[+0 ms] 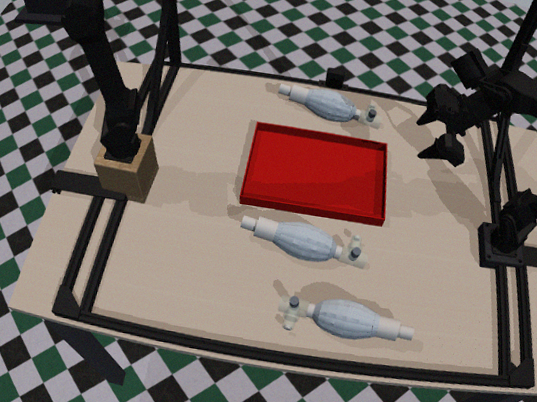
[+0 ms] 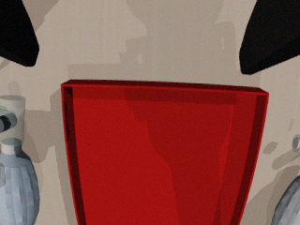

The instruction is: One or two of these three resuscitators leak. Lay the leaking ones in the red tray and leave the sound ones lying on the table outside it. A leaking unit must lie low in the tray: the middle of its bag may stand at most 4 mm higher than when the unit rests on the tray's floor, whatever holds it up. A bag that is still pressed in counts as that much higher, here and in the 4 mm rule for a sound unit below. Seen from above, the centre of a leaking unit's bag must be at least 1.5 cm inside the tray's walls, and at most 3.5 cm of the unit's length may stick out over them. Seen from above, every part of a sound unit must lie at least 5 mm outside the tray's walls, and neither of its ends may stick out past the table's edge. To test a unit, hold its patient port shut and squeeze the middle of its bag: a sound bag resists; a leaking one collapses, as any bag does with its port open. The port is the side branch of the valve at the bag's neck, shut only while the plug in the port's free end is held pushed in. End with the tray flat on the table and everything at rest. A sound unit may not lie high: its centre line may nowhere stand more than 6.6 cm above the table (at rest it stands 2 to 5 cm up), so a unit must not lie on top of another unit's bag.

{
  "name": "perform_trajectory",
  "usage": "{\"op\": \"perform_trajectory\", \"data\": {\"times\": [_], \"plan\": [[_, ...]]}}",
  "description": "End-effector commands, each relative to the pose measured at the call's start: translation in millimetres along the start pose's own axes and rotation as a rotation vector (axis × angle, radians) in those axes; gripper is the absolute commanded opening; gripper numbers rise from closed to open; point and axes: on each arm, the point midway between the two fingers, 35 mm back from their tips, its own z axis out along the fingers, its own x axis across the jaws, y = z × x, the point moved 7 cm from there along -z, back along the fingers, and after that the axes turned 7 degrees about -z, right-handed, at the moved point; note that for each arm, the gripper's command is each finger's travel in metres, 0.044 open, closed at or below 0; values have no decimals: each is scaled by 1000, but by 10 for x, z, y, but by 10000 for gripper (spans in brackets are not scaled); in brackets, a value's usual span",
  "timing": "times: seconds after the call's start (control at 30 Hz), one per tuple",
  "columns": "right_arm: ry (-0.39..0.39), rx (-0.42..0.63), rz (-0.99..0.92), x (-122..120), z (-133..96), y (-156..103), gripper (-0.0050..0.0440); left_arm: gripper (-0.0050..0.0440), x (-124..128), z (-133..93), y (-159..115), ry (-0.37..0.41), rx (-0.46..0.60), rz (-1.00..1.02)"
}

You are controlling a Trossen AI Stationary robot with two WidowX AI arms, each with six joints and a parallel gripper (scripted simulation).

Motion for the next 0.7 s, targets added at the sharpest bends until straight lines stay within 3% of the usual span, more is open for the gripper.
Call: {"op": "perform_trajectory", "data": {"times": [0.0, 0.1, 0.3, 0.67], "plan": [[46, -164, -3, 69, -88, 551, 440, 440, 2, 3, -1, 1, 1, 1], [73, -269, -12, 107, -171, 856, 440, 440, 2, 3, -1, 1, 1, 1], [73, -269, -12, 107, -171, 856, 440, 440, 2, 3, -1, 1, 1, 1], [144, -657, -55, 192, -680, 1925, 440, 440, 3, 3, -3, 1, 1, 1]]}}
